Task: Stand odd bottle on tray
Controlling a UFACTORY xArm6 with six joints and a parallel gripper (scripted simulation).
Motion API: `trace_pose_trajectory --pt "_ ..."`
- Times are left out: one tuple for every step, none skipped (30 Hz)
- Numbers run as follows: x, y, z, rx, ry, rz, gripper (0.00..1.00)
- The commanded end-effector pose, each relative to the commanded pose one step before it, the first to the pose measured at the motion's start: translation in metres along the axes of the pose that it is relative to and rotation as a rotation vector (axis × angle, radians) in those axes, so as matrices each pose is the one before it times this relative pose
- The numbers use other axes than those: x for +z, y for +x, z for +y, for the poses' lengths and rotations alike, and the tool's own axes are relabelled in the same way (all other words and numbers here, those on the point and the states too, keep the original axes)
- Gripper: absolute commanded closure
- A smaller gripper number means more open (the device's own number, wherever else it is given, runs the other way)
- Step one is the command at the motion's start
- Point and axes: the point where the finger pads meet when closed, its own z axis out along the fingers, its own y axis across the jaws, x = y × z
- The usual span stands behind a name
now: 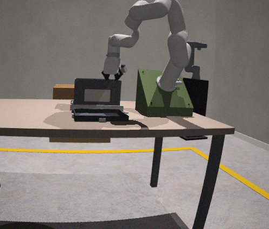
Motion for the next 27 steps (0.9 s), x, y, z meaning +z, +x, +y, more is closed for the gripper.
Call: trace_pose_trajectory --pt "-0.00156 -0.00050 -0.00112 -0.00095 0.00324 -0.00064 0.35" --pt "-0.00039 0.00000 0.00000 0.00000 0.00000 -0.00001 0.35" --pt "-0.00056 0.00000 0.00000 0.00000 0.00000 -0.00001 0.35" --pt "-0.00074 0.00000 0.00000 0.00000 0.00000 -0.00001 0.35" --pt "-0.00093 0.00000 0.00000 0.00000 0.00000 0.00000 0.35" --pt "-0.00113 0.00001 0.00000 0.00001 0.00000 0.00001 0.35" --pt "-0.00135 0.00000 0.00000 0.00000 0.00000 0.00000 0.35" --pt "-0.00157 -0.00001 0.00000 -0.00001 0.00000 -0.00002 0.35" --pt "-0.00178 0.00000 0.00000 0.00001 0.00000 0.00001 0.35" --pt "0.00000 0.00000 0.00000 0.00000 0.00000 0.00000 0.35" --pt "0.00000 0.00000 0.00000 0.00000 0.00000 0.00000 0.35" --pt "-0.00199 0.00000 0.00000 0.00000 0.00000 0.00000 0.35" --pt "-0.00220 0.00000 0.00000 -0.00001 0.00000 -0.00001 0.35" --pt "-0.00240 0.00001 0.00000 0.00001 0.00000 0.00002 0.35" --pt "-0.00260 -0.00001 0.00000 -0.00001 0.00000 -0.00002 0.35" --pt "-0.00277 0.00000 0.00000 0.00001 0.00000 0.00001 0.35" --pt "-0.00294 0.00000 0.00000 0.00000 0.00000 0.00000 0.35" --pt "-0.00309 0.00000 0.00000 0.00000 0.00000 -0.00001 0.35" --pt "-0.00321 0.00001 0.00001 0.00001 0.00001 0.00003 0.35" --pt "-0.00334 -0.00001 -0.00001 -0.00001 0.00000 -0.00002 0.35" --pt "-0.00342 0.00000 0.00000 0.00000 0.00000 0.00000 0.35" --pt "-0.00348 0.00001 0.00000 0.00001 0.00000 0.00002 0.35" --pt "-0.00354 0.00000 0.00000 -0.00001 0.00000 -0.00001 0.35" --pt "-0.00356 0.00000 0.00000 -0.00001 0.00000 -0.00001 0.35" --pt "-0.00354 0.00000 0.00000 0.00001 0.00000 0.00001 0.35" --pt "-0.00350 0.00001 0.00000 0.00001 0.00000 0.00001 0.35" --pt "0.00000 0.00000 0.00000 0.00000 0.00000 0.00000 0.35"
